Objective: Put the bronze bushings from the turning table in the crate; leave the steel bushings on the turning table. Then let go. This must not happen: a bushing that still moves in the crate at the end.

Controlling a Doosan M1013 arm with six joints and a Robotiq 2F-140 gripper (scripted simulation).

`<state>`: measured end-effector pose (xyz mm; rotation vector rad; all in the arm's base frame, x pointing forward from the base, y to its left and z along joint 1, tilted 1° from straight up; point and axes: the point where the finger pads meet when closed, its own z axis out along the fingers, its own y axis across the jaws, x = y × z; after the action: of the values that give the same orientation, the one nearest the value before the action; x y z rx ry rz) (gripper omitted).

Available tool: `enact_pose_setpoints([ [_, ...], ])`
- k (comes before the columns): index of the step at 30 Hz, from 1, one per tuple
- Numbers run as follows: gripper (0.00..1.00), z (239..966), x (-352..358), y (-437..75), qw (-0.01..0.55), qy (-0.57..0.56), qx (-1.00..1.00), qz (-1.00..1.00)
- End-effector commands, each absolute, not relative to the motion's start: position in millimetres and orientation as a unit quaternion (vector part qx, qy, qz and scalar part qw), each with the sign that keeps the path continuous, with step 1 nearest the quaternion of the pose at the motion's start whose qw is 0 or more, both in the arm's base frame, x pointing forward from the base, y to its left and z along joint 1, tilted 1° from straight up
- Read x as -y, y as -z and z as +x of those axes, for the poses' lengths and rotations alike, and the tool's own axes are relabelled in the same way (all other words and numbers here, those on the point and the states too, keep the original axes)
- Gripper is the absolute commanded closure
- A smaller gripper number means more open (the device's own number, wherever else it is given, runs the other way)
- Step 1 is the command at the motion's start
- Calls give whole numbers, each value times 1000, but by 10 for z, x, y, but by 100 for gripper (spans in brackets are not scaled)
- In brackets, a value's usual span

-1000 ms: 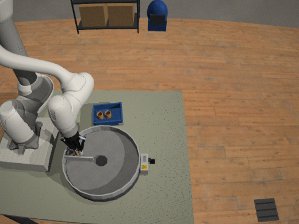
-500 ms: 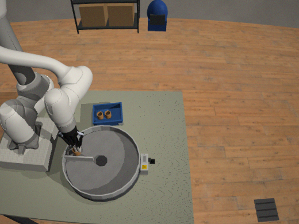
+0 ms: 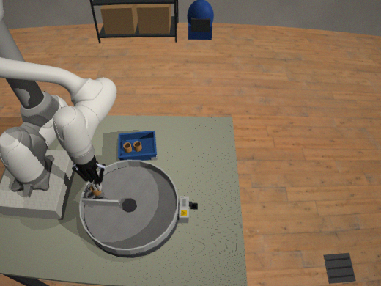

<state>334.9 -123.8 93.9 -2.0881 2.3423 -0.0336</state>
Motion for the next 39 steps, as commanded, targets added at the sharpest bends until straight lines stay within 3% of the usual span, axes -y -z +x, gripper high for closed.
enact_pose_setpoints([
  [1,100,3349,1238,-939,2,11,-746,-665],
  [39,100,3384,1188,-939,2,11,-746,-665],
])
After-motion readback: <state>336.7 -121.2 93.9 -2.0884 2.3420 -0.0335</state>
